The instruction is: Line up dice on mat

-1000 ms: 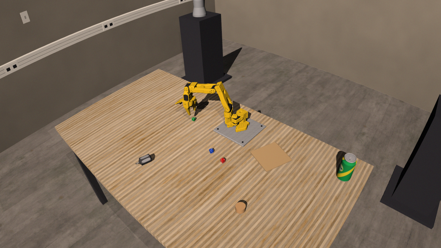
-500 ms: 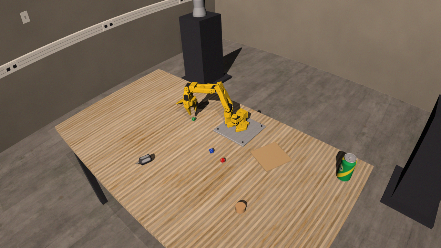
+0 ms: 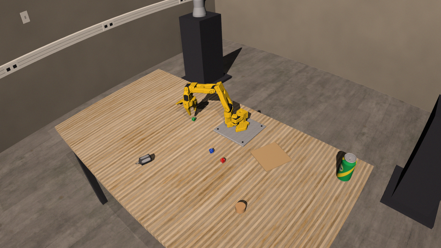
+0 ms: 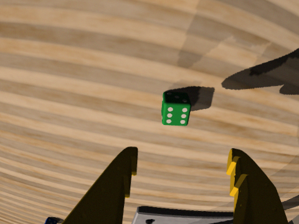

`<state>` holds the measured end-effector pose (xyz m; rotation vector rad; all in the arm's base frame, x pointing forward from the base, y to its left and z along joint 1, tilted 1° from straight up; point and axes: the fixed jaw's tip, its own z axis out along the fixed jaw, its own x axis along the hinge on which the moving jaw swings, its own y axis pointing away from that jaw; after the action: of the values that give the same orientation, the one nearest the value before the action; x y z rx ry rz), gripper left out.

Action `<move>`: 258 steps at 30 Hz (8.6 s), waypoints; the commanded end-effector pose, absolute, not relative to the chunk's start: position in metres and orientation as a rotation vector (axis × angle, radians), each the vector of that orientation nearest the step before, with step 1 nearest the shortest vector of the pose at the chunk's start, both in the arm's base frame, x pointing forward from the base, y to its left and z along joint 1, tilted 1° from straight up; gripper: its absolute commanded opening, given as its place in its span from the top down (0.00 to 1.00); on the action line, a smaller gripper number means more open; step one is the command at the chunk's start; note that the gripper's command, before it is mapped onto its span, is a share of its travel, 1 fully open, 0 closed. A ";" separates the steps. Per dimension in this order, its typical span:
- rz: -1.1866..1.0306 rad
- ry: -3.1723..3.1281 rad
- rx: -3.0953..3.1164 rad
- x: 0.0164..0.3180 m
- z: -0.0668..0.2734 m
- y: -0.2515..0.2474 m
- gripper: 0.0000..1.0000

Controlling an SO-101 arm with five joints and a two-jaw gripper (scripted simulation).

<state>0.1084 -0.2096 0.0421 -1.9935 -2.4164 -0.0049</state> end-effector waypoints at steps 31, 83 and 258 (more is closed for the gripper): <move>-0.024 -2.386 -1.992 0.105 -0.004 -0.207 0.75; -0.026 -2.387 -1.993 0.094 -0.005 -0.209 0.93; -0.002 -3.142 0.153 0.249 0.036 0.088 1.00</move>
<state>0.2510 0.0751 0.0402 0.0698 -3.1504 -0.0020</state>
